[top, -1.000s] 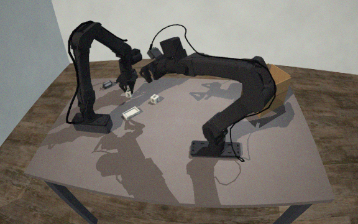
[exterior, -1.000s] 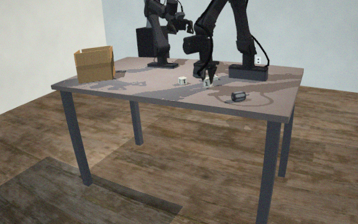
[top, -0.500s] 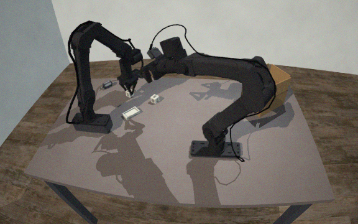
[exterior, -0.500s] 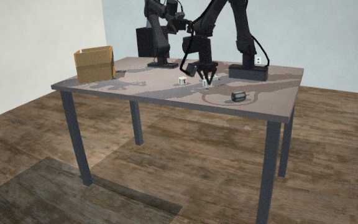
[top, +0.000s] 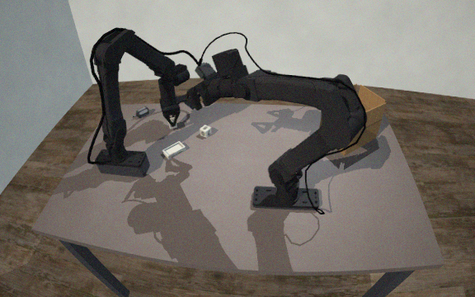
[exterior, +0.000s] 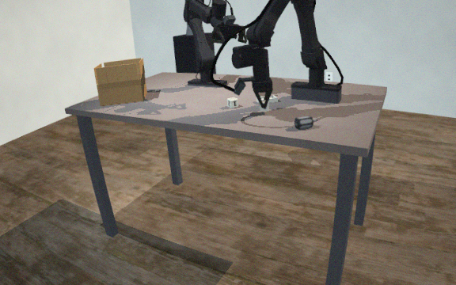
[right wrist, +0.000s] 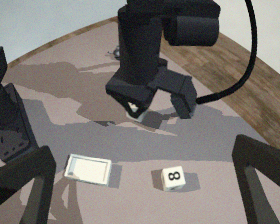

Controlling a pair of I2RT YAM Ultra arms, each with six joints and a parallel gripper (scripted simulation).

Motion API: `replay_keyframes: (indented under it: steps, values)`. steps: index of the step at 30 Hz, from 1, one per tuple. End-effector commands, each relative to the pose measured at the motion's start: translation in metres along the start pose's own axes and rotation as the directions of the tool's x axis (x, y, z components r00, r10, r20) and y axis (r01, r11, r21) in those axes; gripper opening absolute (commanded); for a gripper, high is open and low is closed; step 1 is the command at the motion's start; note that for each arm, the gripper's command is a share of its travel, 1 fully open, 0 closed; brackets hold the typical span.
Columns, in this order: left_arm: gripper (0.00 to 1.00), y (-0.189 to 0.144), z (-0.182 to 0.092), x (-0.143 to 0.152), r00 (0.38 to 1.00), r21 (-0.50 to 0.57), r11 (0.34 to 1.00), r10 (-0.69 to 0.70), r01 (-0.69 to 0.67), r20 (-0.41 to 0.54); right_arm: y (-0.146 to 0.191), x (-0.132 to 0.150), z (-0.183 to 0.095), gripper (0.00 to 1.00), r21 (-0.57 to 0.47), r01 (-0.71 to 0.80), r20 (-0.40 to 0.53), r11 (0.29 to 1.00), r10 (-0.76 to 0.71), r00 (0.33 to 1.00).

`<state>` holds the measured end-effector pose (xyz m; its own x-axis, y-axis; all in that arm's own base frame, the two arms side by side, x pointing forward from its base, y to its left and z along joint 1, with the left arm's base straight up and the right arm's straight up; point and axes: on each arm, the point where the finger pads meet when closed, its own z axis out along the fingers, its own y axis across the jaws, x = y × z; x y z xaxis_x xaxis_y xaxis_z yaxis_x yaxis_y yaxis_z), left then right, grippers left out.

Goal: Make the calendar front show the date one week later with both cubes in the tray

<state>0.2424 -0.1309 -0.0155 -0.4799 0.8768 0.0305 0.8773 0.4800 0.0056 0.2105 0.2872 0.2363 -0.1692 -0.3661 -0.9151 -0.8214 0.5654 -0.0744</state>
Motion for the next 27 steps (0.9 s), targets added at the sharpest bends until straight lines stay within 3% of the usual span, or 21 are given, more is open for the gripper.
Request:
replay_keyframes:
  steps: [1, 4, 9, 27]
  values:
    - [0.27, 0.0021, -0.0054, -0.0044, 0.979, -0.027, 0.980, 0.199, -0.198, 0.034, -0.0010, -0.0115, -0.0026, 1.00, 0.003, -0.002, 0.022, 1.000, 0.002, 1.000]
    - [0.27, 0.0020, -0.0054, -0.0044, 0.939, -0.034, 0.939, 0.342, -0.341, 0.031, -0.0010, -0.0115, -0.0026, 1.00, 0.003, -0.002, 0.022, 1.000, 0.002, 1.000]
    - [0.27, 0.0028, -0.0063, -0.0057, 0.882, -0.043, 0.882, 0.471, -0.469, 0.030, -0.0010, -0.0115, -0.0026, 1.00, 0.003, -0.002, 0.022, 1.000, 0.002, 1.000]
    - [0.27, 0.0007, -0.0075, -0.0075, 0.878, -0.029, 0.878, 0.478, -0.477, 0.022, -0.0010, -0.0115, -0.0026, 1.00, 0.003, -0.002, 0.022, 1.000, 0.002, 1.000]
